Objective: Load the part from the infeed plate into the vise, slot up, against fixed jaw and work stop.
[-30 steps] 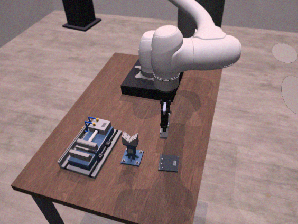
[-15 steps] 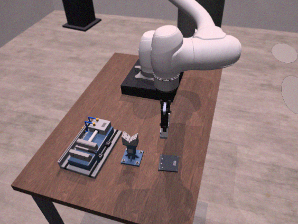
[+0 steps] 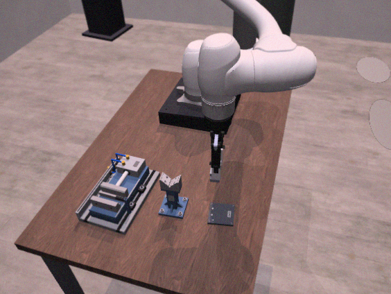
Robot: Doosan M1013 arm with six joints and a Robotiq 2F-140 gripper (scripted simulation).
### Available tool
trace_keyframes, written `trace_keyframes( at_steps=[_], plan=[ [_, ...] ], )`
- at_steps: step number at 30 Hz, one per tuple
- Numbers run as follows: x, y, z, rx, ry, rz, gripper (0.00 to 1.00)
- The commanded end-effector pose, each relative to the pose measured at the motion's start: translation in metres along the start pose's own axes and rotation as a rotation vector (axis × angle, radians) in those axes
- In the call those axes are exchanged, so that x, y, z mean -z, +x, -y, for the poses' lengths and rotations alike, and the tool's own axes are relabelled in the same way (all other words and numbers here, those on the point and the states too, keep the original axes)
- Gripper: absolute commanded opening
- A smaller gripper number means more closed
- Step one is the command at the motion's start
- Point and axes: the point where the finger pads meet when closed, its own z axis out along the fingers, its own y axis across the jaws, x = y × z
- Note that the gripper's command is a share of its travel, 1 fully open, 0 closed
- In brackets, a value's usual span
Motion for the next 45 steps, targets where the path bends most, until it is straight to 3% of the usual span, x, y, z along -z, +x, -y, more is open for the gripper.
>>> trace_keyframes(
  at_steps=[1,11,24,39,41,45],
  plan=[
    [0.006,0.005,-0.001,0.002,-0.007,-0.007,0.00],
    [0.006,0.009,-0.004,-0.005,-0.015,-0.024,0.00],
    [0.007,0.024,-0.013,-0.033,-0.044,-0.081,0.00],
    [0.017,0.061,-0.044,-0.121,-0.127,-0.233,0.00],
    [0.017,0.061,-0.044,-0.121,-0.127,-0.233,0.00],
    [0.023,0.073,-0.056,-0.158,-0.159,-0.288,0.00]
  ],
)
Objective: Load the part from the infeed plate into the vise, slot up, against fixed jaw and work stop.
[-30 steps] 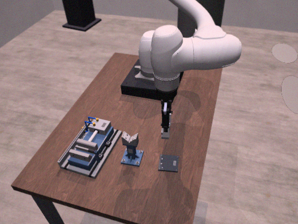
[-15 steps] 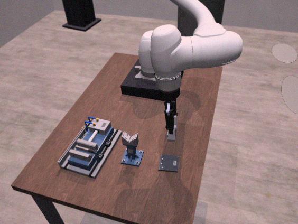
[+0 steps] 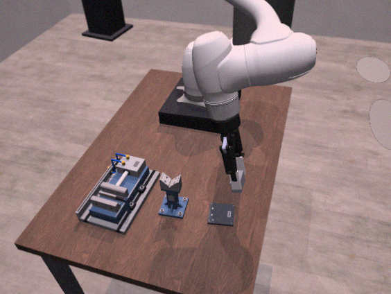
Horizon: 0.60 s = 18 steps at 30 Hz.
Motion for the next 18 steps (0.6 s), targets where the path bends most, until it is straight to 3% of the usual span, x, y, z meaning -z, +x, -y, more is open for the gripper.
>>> trace_keyframes(
  at_steps=[1,11,13,18],
  plan=[
    [0.006,0.015,-0.015,-0.036,-0.043,-0.066,0.00],
    [0.018,0.051,-0.055,-0.163,-0.149,-0.221,0.00],
    [0.018,0.051,-0.055,-0.163,-0.149,-0.221,0.00],
    [0.030,0.065,-0.080,-0.245,-0.213,-0.304,0.00]
  ],
)
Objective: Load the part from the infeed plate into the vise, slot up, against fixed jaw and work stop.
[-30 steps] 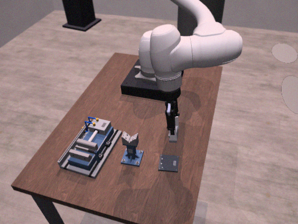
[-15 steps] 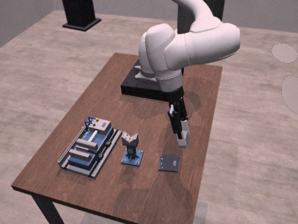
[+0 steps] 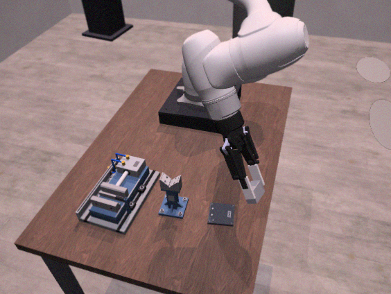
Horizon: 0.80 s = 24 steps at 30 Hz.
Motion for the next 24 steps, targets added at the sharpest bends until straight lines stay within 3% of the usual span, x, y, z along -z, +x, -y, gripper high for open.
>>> trace_keyframes(
  at_steps=[1,10,12,24],
  plan=[
    [0.006,0.018,-0.022,-0.067,-0.062,-0.081,0.00],
    [0.024,0.045,-0.077,-0.250,-0.202,-0.225,0.00],
    [0.024,0.045,-0.077,-0.250,-0.202,-0.225,0.00],
    [0.065,0.044,-0.163,-0.556,-0.413,-0.385,0.00]
  ],
)
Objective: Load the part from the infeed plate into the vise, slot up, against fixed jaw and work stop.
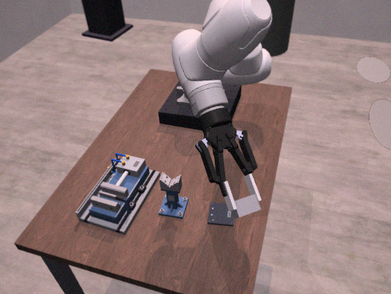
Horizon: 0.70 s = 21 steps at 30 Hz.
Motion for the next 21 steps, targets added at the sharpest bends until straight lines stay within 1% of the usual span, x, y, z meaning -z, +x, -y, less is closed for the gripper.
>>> trace_keyframes(
  at_steps=[1,3,5,12,13,14,19,21],
  plan=[
    [0.005,0.011,-0.029,-0.104,-0.075,-0.061,0.00],
    [0.008,0.014,-0.045,-0.159,-0.116,-0.082,0.00],
    [0.008,0.014,-0.045,-0.159,-0.116,-0.082,0.00],
    [0.024,0.013,-0.104,-0.359,-0.264,-0.136,0.00],
    [0.026,0.012,-0.111,-0.386,-0.284,-0.141,0.00],
    [0.027,0.012,-0.112,-0.388,-0.285,-0.142,0.00],
    [0.042,-0.003,-0.151,-0.538,-0.391,-0.160,0.00],
    [0.042,-0.003,-0.151,-0.538,-0.392,-0.160,0.00]
  ],
)
